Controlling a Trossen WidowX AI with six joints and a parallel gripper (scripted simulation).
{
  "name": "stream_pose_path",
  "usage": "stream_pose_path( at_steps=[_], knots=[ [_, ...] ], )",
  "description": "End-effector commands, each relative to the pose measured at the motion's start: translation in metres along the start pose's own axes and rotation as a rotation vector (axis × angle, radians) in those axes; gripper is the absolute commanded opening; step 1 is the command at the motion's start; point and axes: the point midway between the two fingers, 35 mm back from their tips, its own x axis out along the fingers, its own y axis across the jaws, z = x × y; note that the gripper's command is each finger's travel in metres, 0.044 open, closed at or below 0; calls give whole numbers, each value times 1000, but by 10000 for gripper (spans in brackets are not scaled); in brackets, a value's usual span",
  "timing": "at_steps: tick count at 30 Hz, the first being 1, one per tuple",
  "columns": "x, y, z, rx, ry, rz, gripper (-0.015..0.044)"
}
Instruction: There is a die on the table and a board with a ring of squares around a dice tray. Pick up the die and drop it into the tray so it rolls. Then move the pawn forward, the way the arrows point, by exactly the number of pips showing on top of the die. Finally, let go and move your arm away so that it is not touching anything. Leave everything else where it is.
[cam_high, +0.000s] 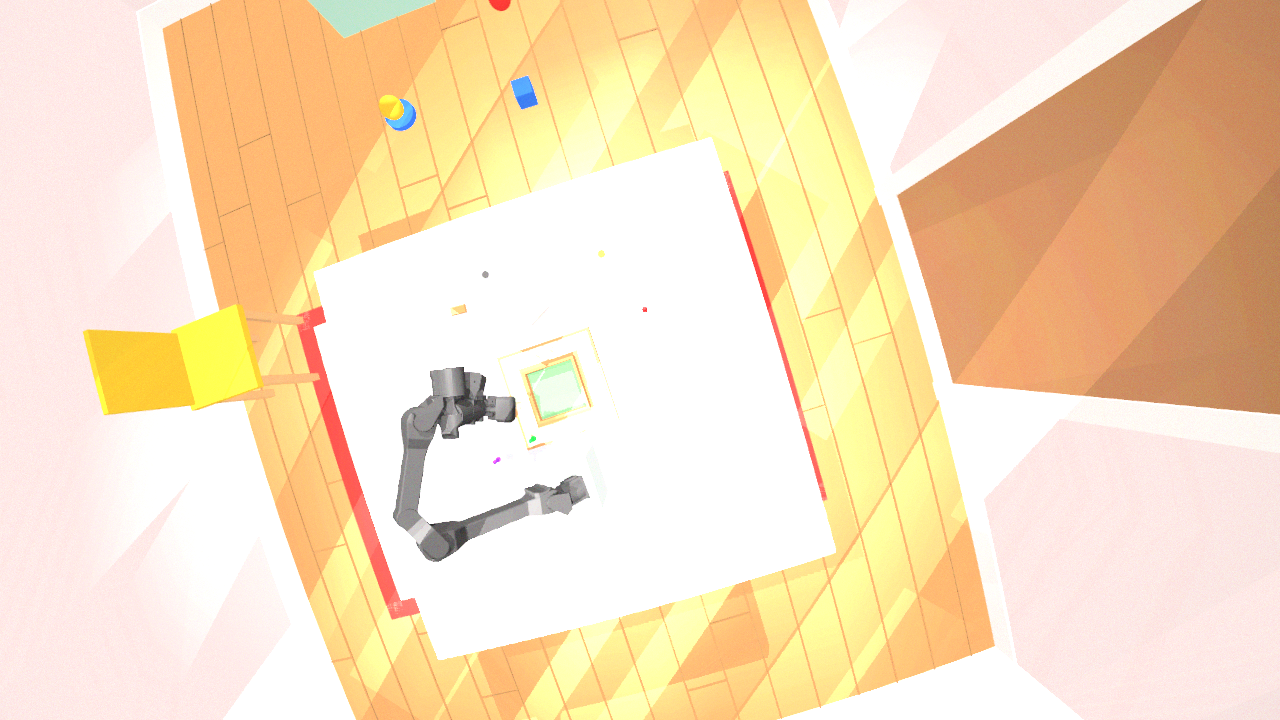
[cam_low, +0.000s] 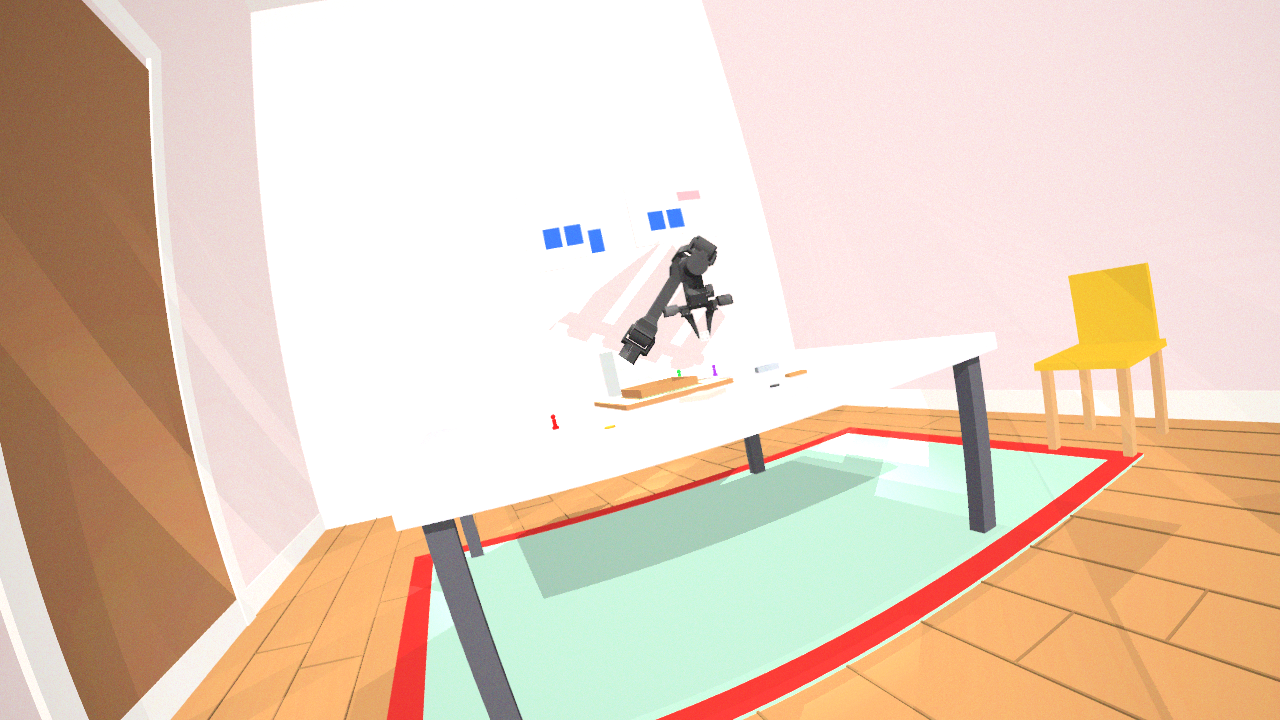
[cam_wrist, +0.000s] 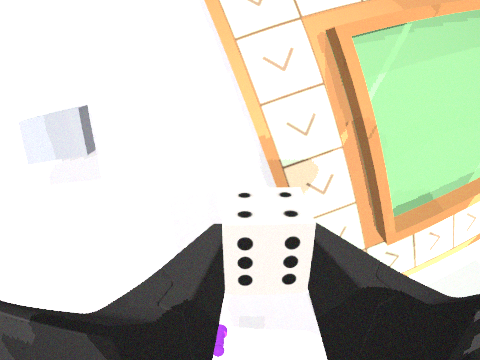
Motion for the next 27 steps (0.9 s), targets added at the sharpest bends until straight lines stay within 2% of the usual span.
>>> stream_pose_path(
  at_steps=[1, 27],
  knots=[
    [4, -19, 9, 157, -4, -6, 0],
    [28, -127, 32, 1056, -2, -4, 0]
  ],
)
